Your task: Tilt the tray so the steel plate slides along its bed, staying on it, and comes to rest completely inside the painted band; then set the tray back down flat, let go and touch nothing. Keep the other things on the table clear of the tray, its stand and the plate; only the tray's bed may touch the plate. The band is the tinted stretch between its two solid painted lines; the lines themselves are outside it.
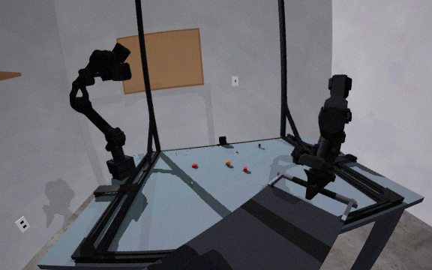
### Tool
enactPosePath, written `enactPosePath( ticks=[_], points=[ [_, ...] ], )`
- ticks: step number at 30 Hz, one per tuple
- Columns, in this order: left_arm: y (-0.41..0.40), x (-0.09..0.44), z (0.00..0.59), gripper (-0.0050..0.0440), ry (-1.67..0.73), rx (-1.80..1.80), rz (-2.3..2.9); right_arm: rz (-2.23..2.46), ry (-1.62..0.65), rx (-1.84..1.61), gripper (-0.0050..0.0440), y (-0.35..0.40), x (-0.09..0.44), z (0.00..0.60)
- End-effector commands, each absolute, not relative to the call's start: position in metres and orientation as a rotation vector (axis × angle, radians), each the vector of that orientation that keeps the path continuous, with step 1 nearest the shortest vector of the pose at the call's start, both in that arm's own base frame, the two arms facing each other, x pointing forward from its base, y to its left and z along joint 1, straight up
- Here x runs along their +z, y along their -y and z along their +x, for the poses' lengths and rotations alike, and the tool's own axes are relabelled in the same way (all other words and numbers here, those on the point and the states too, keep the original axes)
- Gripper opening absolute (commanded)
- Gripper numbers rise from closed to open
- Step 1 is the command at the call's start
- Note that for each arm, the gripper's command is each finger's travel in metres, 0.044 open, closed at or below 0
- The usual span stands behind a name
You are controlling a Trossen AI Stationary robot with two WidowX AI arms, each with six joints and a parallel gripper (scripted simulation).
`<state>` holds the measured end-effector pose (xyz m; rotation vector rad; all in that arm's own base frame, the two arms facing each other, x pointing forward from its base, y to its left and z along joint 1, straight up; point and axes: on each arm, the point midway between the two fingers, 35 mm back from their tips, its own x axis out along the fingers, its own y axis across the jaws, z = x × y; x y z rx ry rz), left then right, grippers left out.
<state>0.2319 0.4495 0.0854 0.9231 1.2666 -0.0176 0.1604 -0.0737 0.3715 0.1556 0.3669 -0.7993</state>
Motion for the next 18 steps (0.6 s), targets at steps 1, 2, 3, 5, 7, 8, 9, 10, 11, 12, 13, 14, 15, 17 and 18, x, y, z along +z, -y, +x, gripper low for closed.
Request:
enactPosePath(
  ticks=[1,2,3,5,7,8,9,10,11,12,13,14,15,17,18],
  points=[
    [-0.451,0.115,0.233,0.0,-1.253,0.01,0.947,0.157,-0.364,-0.802,0.044,0.074,0.372,0.16],
    [-0.452,0.118,0.233,0.0,-1.253,0.011,0.948,0.157,-0.364,-0.802,0.044,0.074,0.372,0.16],
    [-0.452,0.119,0.233,0.0,-1.252,0.012,0.949,0.157,-0.364,-0.802,0.044,0.074,0.372,0.16],
    [-0.452,0.12,0.234,0.0,-1.25,0.015,0.951,0.157,-0.364,-0.802,0.044,0.074,0.372,0.16],
    [-0.452,0.122,0.234,0.0,-1.249,0.017,0.953,0.157,-0.364,-0.802,0.044,0.074,0.372,0.16],
    [-0.452,0.122,0.234,0.0,-1.249,0.017,0.953,0.157,-0.364,-0.802,0.044,0.074,0.372,0.16],
    [-0.452,0.122,0.234,0.0,-1.249,0.017,0.953,0.157,-0.364,-0.802,0.044,0.074,0.372,0.16],
    [-0.452,0.122,0.234,0.0,-1.247,0.02,0.955,0.157,-0.364,-0.802,0.044,0.074,0.372,0.16],
    [-0.452,0.123,0.234,0.0,-1.247,0.02,0.955,0.157,-0.364,-0.802,0.044,0.074,0.372,0.16],
    [-0.452,0.124,0.234,0.0,-1.247,0.021,0.956,0.157,-0.364,-0.802,0.044,0.074,0.372,0.16],
    [-0.452,0.125,0.234,0.0,-1.246,0.021,0.956,0.157,-0.364,-0.802,0.044,0.074,0.372,0.16],
    [-0.452,0.126,0.234,0.0,-1.246,0.022,0.957,0.157,-0.364,-0.802,0.044,0.074,0.372,0.16],
    [-0.453,0.126,0.234,0.0,-1.246,0.023,0.957,0.157,-0.364,-0.802,0.044,0.074,0.372,0.16],
    [-0.453,0.128,0.234,0.0,-1.245,0.024,0.958,0.157,-0.364,-0.802,0.044,0.074,0.372,0.16],
    [-0.453,0.129,0.234,0.0,-1.244,0.025,0.959,0.157,-0.364,-0.802,0.044,0.074,0.372,0.16]
  ],
)
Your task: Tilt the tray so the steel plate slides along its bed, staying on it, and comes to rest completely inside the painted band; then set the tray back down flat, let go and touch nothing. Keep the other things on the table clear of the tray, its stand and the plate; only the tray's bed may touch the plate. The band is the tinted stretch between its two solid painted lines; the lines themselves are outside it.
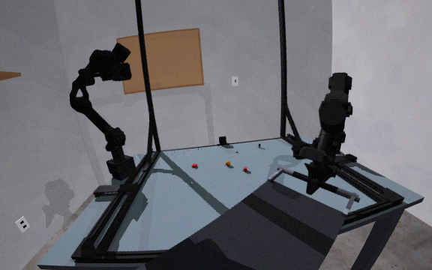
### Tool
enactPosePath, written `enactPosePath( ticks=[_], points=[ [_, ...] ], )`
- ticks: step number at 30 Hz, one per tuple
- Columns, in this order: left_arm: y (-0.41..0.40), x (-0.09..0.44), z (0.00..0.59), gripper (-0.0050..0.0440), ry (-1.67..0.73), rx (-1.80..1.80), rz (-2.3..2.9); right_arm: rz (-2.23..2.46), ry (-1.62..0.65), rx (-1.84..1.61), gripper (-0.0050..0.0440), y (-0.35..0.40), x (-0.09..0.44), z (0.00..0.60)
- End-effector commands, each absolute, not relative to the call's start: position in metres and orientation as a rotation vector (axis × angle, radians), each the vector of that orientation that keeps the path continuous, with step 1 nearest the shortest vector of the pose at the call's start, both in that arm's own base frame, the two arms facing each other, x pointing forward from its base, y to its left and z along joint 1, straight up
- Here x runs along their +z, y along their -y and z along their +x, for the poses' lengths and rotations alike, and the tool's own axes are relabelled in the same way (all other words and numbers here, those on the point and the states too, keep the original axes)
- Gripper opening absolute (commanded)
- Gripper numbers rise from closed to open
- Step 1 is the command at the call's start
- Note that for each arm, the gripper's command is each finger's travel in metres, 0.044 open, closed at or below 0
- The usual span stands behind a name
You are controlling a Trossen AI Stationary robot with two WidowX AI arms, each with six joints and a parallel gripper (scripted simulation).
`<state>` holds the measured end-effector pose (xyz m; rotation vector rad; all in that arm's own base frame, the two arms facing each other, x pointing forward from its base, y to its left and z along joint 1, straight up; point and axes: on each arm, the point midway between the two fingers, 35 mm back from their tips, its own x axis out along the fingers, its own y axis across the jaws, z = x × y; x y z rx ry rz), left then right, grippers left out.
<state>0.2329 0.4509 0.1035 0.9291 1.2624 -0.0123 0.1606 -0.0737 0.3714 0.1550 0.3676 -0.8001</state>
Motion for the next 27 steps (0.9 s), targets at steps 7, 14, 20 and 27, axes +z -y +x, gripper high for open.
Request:
enactPosePath(
  ticks=[7,14,20,27],
  points=[
    [-0.453,0.133,0.235,0.0,-1.242,0.029,0.962,0.157,-0.364,-0.802,0.044,0.074,0.372,0.16],
    [-0.454,0.138,0.235,0.0,-1.239,0.033,0.966,0.157,-0.364,-0.802,0.044,0.074,0.372,0.16],
    [-0.454,0.143,0.235,0.0,-1.237,0.037,0.969,0.157,-0.364,-0.802,0.044,0.074,0.372,0.16],
    [-0.455,0.147,0.236,0.0,-1.234,0.042,0.973,0.157,-0.364,-0.802,0.044,0.074,0.372,0.16]
  ],
)
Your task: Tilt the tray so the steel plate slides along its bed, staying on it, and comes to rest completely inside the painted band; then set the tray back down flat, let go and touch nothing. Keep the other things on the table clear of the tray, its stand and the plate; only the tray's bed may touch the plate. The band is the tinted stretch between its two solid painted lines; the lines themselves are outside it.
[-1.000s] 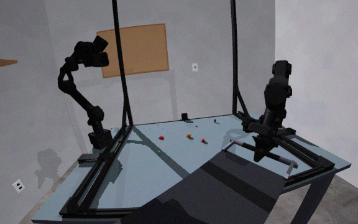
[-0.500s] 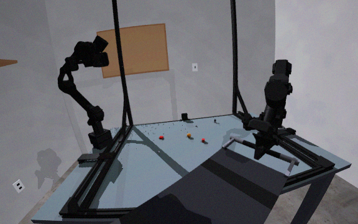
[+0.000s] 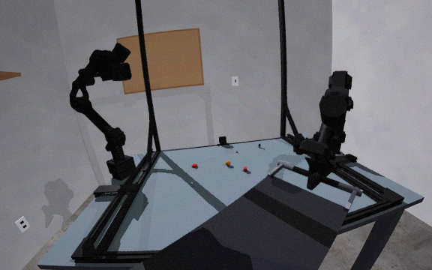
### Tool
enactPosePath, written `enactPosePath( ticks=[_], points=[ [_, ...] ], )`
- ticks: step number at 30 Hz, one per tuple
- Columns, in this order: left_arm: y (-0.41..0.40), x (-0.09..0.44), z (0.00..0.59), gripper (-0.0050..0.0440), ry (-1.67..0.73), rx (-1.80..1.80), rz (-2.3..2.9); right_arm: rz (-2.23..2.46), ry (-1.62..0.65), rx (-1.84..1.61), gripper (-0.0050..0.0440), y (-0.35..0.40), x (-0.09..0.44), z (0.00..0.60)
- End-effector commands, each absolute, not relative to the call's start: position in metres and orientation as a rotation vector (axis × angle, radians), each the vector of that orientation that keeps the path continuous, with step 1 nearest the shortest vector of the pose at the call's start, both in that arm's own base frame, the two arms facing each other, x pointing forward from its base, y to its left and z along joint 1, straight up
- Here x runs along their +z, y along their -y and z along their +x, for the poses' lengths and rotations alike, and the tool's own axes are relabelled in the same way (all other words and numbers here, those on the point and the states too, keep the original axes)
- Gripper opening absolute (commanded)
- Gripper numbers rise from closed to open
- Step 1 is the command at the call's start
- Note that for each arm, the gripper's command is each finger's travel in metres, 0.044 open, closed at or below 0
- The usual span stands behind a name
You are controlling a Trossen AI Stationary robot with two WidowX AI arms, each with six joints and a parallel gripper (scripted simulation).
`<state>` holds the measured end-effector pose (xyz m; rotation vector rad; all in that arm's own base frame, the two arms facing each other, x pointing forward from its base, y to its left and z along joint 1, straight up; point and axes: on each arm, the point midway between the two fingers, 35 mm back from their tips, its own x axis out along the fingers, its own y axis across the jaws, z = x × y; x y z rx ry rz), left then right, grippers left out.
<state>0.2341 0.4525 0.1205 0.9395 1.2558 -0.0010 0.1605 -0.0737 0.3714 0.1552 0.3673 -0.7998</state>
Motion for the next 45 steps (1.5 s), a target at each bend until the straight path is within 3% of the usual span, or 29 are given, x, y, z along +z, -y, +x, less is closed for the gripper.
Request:
enactPosePath(
  ticks=[1,45],
  points=[
    [-0.455,0.147,0.236,0.0,-1.233,0.043,0.973,0.157,-0.364,-0.802,0.044,0.074,0.372,0.16],
    [-0.458,0.168,0.238,0.0,-1.215,0.072,0.996,0.157,-0.364,-0.802,0.044,0.074,0.372,0.16]
  ],
)
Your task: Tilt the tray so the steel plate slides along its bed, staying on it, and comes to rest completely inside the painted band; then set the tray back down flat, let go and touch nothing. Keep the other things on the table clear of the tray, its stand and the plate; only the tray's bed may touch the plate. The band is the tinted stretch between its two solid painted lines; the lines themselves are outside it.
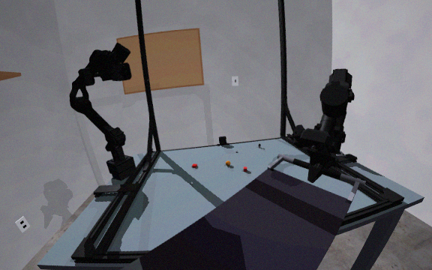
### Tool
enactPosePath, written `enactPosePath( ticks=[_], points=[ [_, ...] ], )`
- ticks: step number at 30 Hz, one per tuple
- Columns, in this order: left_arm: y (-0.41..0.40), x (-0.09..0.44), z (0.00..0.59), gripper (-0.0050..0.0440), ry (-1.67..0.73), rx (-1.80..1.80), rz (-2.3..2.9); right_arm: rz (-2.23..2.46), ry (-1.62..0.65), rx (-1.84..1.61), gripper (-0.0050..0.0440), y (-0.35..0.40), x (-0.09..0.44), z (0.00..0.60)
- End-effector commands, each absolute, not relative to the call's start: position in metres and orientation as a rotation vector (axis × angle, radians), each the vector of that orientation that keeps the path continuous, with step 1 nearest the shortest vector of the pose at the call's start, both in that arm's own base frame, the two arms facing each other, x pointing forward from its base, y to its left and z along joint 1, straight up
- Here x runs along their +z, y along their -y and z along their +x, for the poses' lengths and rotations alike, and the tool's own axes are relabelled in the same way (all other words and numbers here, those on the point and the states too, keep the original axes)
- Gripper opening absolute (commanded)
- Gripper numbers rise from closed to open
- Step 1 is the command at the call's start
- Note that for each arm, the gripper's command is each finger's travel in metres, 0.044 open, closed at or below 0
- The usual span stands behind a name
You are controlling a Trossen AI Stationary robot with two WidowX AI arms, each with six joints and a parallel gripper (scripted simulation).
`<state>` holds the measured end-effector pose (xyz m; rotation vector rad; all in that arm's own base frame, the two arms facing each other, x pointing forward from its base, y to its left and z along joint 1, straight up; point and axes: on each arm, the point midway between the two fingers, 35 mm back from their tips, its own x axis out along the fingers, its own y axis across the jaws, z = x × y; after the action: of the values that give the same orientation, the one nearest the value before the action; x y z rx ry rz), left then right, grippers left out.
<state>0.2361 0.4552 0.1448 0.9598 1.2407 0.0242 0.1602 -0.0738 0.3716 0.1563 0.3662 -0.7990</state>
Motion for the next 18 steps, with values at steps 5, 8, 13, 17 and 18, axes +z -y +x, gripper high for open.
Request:
enactPosePath(
  ticks=[5,8,13,17,18],
  points=[
    [-0.458,0.1706,0.238,0.0,-1.214,0.074,0.998,0.157,-0.364,-0.802,0.044,0.074,0.3718,0.1602],
    [-0.4583,0.173,0.2383,0.0,-1.213,0.075,0.998,0.157,-0.364,-0.802,0.044,0.074,0.3718,0.1602],
    [-0.4589,0.1768,0.2387,0.0,-1.212,0.077,1.0,0.157,-0.364,-0.802,0.044,0.074,0.3718,0.1602],
    [-0.4589,0.1768,0.2387,0.0,-1.21,0.08,1.002,0.157,-0.364,-0.802,0.044,0.074,0.3718,0.1602],
    [-0.4589,0.1768,0.2387,0.0,-1.21,0.08,1.003,0.157,-0.364,-0.802,0.044,0.074,0.3718,0.1602]
  ],
)
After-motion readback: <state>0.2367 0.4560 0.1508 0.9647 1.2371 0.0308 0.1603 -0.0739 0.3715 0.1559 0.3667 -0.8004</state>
